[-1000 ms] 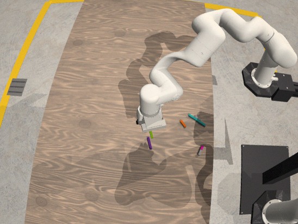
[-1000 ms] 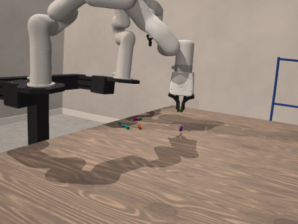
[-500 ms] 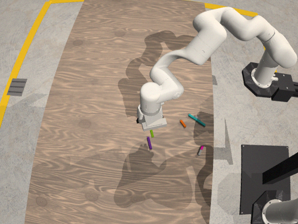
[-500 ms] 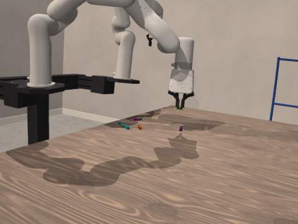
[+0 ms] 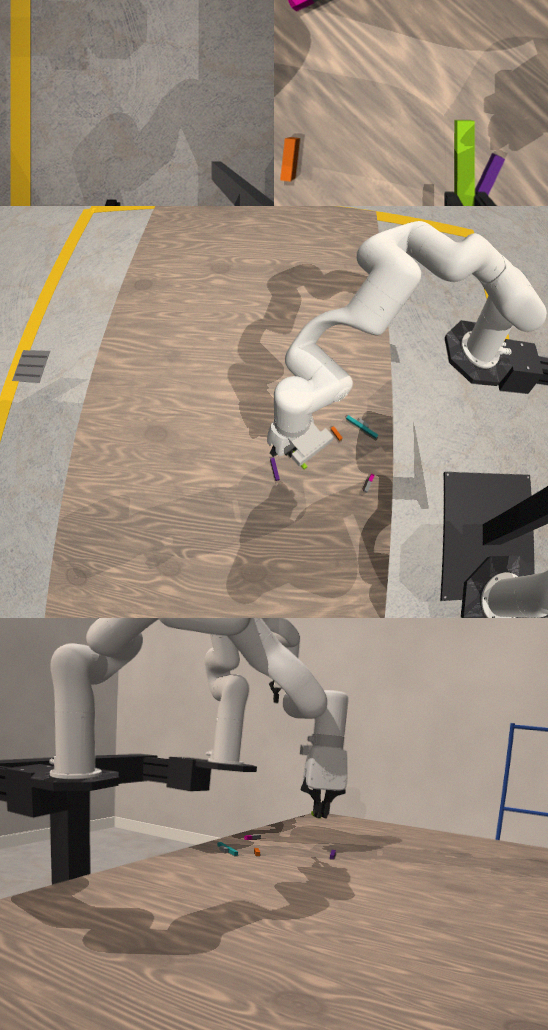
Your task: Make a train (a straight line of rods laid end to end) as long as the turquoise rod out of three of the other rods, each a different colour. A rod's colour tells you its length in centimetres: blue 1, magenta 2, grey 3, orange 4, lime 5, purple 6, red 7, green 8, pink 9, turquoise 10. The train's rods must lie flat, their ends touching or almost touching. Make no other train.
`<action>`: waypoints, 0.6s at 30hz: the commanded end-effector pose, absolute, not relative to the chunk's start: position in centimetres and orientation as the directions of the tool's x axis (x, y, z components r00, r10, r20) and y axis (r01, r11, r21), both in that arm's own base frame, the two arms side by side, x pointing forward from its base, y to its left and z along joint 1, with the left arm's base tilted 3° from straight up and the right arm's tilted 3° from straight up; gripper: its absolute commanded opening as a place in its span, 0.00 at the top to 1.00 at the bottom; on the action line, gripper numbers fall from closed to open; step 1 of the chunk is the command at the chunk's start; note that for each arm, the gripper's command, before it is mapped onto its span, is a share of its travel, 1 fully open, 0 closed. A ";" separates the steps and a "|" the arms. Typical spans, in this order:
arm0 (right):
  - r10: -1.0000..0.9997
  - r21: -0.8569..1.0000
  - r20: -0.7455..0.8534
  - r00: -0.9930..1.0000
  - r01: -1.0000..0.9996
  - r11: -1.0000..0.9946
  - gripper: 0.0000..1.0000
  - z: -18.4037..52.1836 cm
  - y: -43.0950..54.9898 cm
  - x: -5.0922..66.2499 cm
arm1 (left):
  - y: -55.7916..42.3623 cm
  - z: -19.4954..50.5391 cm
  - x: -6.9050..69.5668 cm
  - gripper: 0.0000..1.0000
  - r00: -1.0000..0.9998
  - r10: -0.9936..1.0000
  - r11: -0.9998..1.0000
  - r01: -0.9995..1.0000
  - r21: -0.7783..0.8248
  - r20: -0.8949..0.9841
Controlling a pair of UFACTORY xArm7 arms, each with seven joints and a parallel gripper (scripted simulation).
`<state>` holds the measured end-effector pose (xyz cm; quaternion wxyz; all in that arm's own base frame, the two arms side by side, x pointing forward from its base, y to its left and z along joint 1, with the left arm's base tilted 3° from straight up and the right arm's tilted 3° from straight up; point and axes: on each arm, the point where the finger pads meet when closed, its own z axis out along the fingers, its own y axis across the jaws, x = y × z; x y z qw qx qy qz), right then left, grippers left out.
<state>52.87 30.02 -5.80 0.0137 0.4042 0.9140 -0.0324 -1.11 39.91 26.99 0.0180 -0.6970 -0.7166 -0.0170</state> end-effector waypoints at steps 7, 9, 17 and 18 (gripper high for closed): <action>0.414 -0.069 -0.021 -0.910 0.415 0.907 0.94 -6.2 32.9 49.5 | 40.0 27.2 -1.1 0.00 -0.028 0.998 0.028 1.000 0.000 0.054; 0.341 -0.072 -0.015 -0.940 0.341 0.937 0.94 -6.3 33.4 48.8 | 40.0 27.2 -1.1 0.00 -0.028 0.998 0.028 1.000 0.000 0.054; 0.070 -0.076 0.006 -0.998 0.069 0.995 0.94 -6.5 35.2 46.3 | 40.0 27.2 -1.1 0.00 -0.028 0.998 0.028 1.000 0.000 0.054; 0.030 -0.076 0.009 -1.000 0.029 0.997 0.94 -6.5 35.5 45.9 | 40.0 27.2 -1.1 0.00 -0.028 0.998 0.028 1.000 0.000 0.054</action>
